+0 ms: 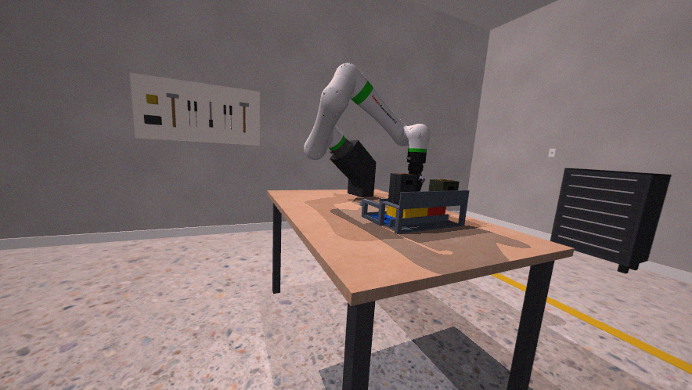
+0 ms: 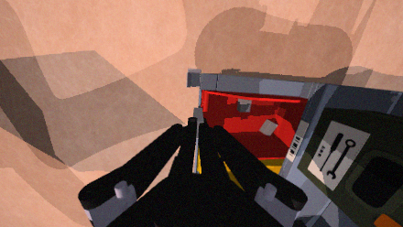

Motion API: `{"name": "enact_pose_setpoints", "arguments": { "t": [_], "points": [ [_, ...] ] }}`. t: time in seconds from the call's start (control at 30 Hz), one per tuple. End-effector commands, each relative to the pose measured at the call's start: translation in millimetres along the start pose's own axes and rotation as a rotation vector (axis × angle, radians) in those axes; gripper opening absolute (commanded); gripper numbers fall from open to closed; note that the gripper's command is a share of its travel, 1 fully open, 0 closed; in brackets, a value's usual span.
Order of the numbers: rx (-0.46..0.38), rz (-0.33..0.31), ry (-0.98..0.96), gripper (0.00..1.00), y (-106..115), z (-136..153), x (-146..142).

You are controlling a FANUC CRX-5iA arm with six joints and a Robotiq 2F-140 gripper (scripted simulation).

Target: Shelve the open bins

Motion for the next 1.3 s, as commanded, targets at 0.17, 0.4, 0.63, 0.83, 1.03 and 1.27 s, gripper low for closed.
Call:
{"name": "enact_pose_setpoints", "arguments": {
  "t": [0.17,0.4,0.63,0.83,1.03,1.27],
  "points": [
    [0.0,0.0,0.0,0.0,0.2,0.3,2.7],
    [0.0,0.0,0.0,0.0,0.2,0.5,3.6],
    [0.0,0.0,0.0,0.0,0.2,0.7,4.4],
    [0.0,0.0,0.0,0.0,0.2,0.7,4.6],
    [0.0,0.0,0.0,0.0,0.2,0.7,4.7],
    [0.0,0.0,0.0,0.0,0.2,0.7,4.7]
  ]
}}
Point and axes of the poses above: the point where the finger pads meet when closed, its own y axis back along the fingers, its own x axis across the jaws, z = x × y, the point moved 7 cm from there along y, back along the fingers, and after that the axes turned 11 degrees about y, right-handed, at the moved point
